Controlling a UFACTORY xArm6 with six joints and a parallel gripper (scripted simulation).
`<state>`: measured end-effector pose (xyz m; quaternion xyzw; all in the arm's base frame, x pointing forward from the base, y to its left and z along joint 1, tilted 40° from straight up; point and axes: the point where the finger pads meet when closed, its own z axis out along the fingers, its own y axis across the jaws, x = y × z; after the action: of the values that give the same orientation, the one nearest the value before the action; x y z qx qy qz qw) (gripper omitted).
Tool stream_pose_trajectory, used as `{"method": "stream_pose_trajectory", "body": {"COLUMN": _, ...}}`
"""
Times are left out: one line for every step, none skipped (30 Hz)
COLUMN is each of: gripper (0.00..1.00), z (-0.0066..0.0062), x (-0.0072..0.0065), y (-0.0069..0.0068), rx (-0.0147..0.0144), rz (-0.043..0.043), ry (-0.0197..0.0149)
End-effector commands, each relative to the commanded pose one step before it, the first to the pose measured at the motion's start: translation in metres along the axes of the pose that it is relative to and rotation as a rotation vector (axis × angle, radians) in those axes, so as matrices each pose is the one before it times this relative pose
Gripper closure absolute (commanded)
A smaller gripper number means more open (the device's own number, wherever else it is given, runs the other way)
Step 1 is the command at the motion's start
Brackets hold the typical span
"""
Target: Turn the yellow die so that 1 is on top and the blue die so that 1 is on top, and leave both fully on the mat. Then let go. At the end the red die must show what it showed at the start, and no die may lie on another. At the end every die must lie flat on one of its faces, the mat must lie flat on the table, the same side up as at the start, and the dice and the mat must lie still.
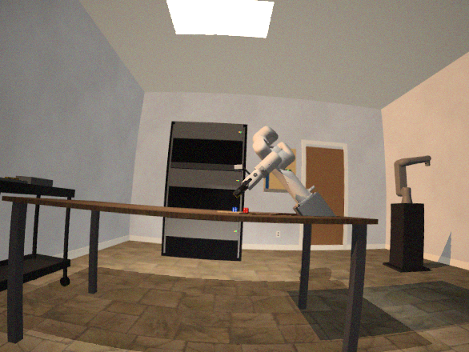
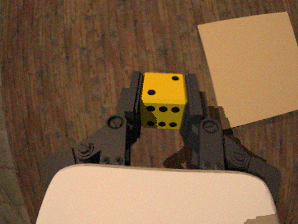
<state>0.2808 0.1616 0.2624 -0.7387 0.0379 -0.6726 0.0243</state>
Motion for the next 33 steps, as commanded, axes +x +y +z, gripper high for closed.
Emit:
{"method": "stream_pose_trajectory", "body": {"gripper": 0.73, "z": 0.00045, "x": -0.00280, "y": 0.00159, "rx": -0.05882, "rz": -0.00202, "ry": 0.16450}}
{"method": "stream_pose_trajectory", "body": {"gripper": 0.73, "z": -0.00002, "x": 0.00003, "y": -0.00003, "rx": 0.00019, "rz": 0.00006, "ry": 0.00098}}
{"method": "stream_pose_trajectory", "body": {"gripper": 0.73, "z": 0.00031, "x": -0.00044, "y": 0.00051, "rx": -0.00400, "rz": -0.00036, "ry": 0.02762}}
{"method": "stream_pose_trajectory", "body": {"gripper": 0.73, "z": 0.00016, "x": -0.00029, "y": 0.00028, "rx": -0.00233, "rz": -0.00028, "ry": 0.02255}}
{"method": "stream_pose_trajectory", "body": {"gripper": 0.73, "z": 0.00001, "x": -0.00002, "y": 0.00001, "rx": -0.00012, "rz": -0.00001, "ry": 0.00195}}
{"method": "stream_pose_trajectory", "body": {"gripper": 0.73, "z": 0.00000, "x": 0.00000, "y": 0.00000, "rx": 0.00000, "rz": 0.00000, "ry": 0.00000}}
{"method": "stream_pose_trajectory", "body": {"gripper": 0.73, "z": 0.00000, "x": 0.00000, "y": 0.00000, "rx": 0.00000, "rz": 0.00000, "ry": 0.00000}}
{"method": "stream_pose_trajectory", "body": {"gripper": 0.73, "z": -0.00002, "x": -0.00011, "y": 0.00000, "rx": -0.00042, "rz": 0.00001, "ry": 0.02185}}
{"method": "stream_pose_trajectory", "body": {"gripper": 0.73, "z": -0.00013, "x": 0.00000, "y": -0.00018, "rx": 0.00086, "rz": 0.00022, "ry": 0.01871}}
{"method": "stream_pose_trajectory", "body": {"gripper": 0.73, "z": -0.00018, "x": 0.00006, "y": -0.00026, "rx": 0.00150, "rz": 0.00033, "ry": 0.01531}}
{"method": "stream_pose_trajectory", "body": {"gripper": 0.73, "z": -0.00019, "x": 0.00008, "y": -0.00027, "rx": 0.00164, "rz": 0.00035, "ry": 0.01186}}
{"method": "stream_pose_trajectory", "body": {"gripper": 0.73, "z": -0.00016, "x": 0.00008, "y": -0.00023, "rx": 0.00143, "rz": 0.00030, "ry": 0.00853}}
{"method": "stream_pose_trajectory", "body": {"gripper": 0.73, "z": -0.00011, "x": 0.00006, "y": -0.00017, "rx": 0.00104, "rz": 0.00022, "ry": 0.00552}}
{"method": "stream_pose_trajectory", "body": {"gripper": 0.73, "z": -0.00006, "x": 0.00003, "y": -0.00010, "rx": 0.00060, "rz": 0.00013, "ry": 0.00302}}
{"method": "stream_pose_trajectory", "body": {"gripper": 0.73, "z": -0.00003, "x": 0.00001, "y": -0.00004, "rx": 0.00024, "rz": 0.00005, "ry": 0.00118}}
{"method": "stream_pose_trajectory", "body": {"gripper": 0.73, "z": 0.00000, "x": 0.00000, "y": -0.00001, "rx": 0.00004, "rz": 0.00001, "ry": 0.00018}}
{"method": "stream_pose_trajectory", "body": {"gripper": 0.73, "z": 0.00001, "x": -0.00001, "y": 0.00000, "rx": 0.00000, "rz": 0.00000, "ry": 0.00000}}
{"method": "stream_pose_trajectory", "body": {"gripper": 0.73, "z": 0.00004, "x": -0.00008, "y": 0.00000, "rx": -0.00001, "rz": 0.00001, "ry": 0.00000}}
{"method": "stream_pose_trajectory", "body": {"gripper": 0.73, "z": 0.00011, "x": -0.00021, "y": -0.00001, "rx": -0.00002, "rz": 0.00002, "ry": -0.00001}}
{"method": "stream_pose_trajectory", "body": {"gripper": 0.73, "z": 0.00020, "x": -0.00039, "y": -0.00001, "rx": -0.00003, "rz": 0.00003, "ry": -0.00003}}
{"method": "stream_pose_trajectory", "body": {"gripper": 0.73, "z": 0.00031, "x": -0.00061, "y": -0.00002, "rx": -0.00005, "rz": 0.00004, "ry": -0.00006}}
{"method": "stream_pose_trajectory", "body": {"gripper": 0.73, "z": 0.00044, "x": -0.00086, "y": -0.00002, "rx": -0.00008, "rz": 0.00006, "ry": -0.00010}}
{"method": "stream_pose_trajectory", "body": {"gripper": 0.73, "z": 0.00000, "x": 0.00000, "y": 0.00000, "rx": 0.00000, "rz": 0.00000, "ry": 0.00000}}
{"method": "stream_pose_trajectory", "body": {"gripper": 0.73, "z": 0.00000, "x": 0.00000, "y": 0.00000, "rx": 0.00000, "rz": 0.00000, "ry": 0.00000}}
{"method": "stream_pose_trajectory", "body": {"gripper": 0.73, "z": 0.00057, "x": -0.00114, "y": -0.00002, "rx": -0.00011, "rz": 0.00008, "ry": -0.00017}}
{"method": "stream_pose_trajectory", "body": {"gripper": 0.73, "z": 0.00070, "x": -0.00140, "y": -0.00003, "rx": -0.00008, "rz": 0.00006, "ry": -0.00012}}
{"method": "stream_pose_trajectory", "body": {"gripper": 0.73, "z": 0.00083, "x": -0.00163, "y": -0.00005, "rx": 0.00000, "rz": 0.00000, "ry": 0.00004}}
{"method": "stream_pose_trajectory", "body": {"gripper": 0.73, "z": 0.00096, "x": -0.00193, "y": -0.00003, "rx": 0.00000, "rz": 0.00000, "ry": -0.00007}}
{"method": "stream_pose_trajectory", "body": {"gripper": 0.73, "z": 0.00109, "x": -0.00213, "y": -0.00007, "rx": 0.00000, "rz": 0.00000, "ry": 0.00007}}
{"method": "stream_pose_trajectory", "body": {"gripper": 0.73, "z": 0.00120, "x": -0.00240, "y": -0.00004, "rx": 0.00000, "rz": 0.00000, "ry": -0.00006}}
{"method": "stream_pose_trajectory", "body": {"gripper": 0.73, "z": 0.00131, "x": -0.00258, "y": -0.00007, "rx": 0.00000, "rz": 0.00000, "ry": 0.00004}}
{"method": "stream_pose_trajectory", "body": {"gripper": 0.73, "z": 0.00140, "x": -0.00277, "y": -0.00007, "rx": 0.00000, "rz": 0.00000, "ry": 0.00000}}
{"method": "stream_pose_trajectory", "body": {"gripper": 0.73, "z": 0.00148, "x": -0.00295, "y": -0.00006, "rx": 0.00000, "rz": 0.00000, "ry": -0.00005}}
